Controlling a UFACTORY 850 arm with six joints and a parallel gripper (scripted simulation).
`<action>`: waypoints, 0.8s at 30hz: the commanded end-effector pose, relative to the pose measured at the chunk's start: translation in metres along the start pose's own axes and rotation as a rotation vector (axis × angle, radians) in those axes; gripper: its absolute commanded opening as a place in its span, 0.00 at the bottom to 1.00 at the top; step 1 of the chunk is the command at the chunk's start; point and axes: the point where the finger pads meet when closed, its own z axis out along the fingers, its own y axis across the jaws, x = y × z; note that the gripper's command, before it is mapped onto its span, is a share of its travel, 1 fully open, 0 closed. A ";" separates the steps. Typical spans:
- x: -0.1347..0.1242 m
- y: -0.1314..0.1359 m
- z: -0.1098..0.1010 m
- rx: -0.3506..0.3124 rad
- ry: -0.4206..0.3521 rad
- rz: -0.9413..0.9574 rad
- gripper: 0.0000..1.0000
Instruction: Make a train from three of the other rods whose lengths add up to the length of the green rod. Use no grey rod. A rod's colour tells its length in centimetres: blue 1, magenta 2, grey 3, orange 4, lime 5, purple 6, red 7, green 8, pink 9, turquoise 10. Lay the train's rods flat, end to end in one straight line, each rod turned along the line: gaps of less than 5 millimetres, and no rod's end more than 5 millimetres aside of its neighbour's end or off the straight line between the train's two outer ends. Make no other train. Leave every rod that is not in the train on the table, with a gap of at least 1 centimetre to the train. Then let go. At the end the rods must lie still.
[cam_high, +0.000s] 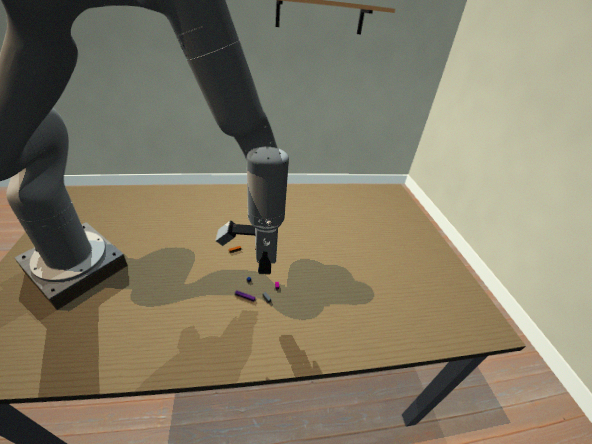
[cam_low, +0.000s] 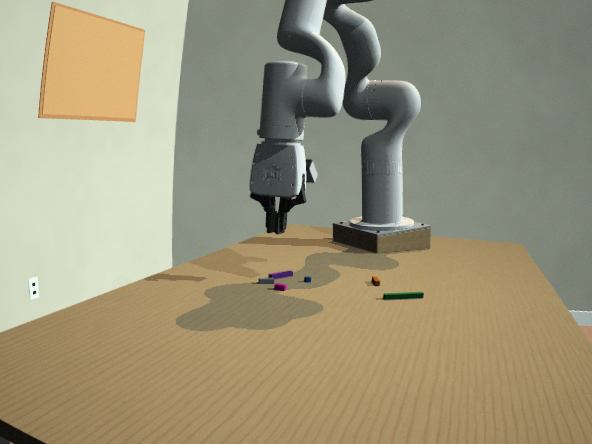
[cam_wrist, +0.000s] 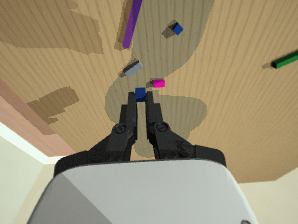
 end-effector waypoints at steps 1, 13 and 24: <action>0.004 0.014 -0.001 -0.017 -0.003 -0.166 0.04; 0.017 0.042 -0.002 -0.017 -0.006 -0.496 0.04; 0.029 0.066 -0.003 -0.017 -0.009 -0.787 0.04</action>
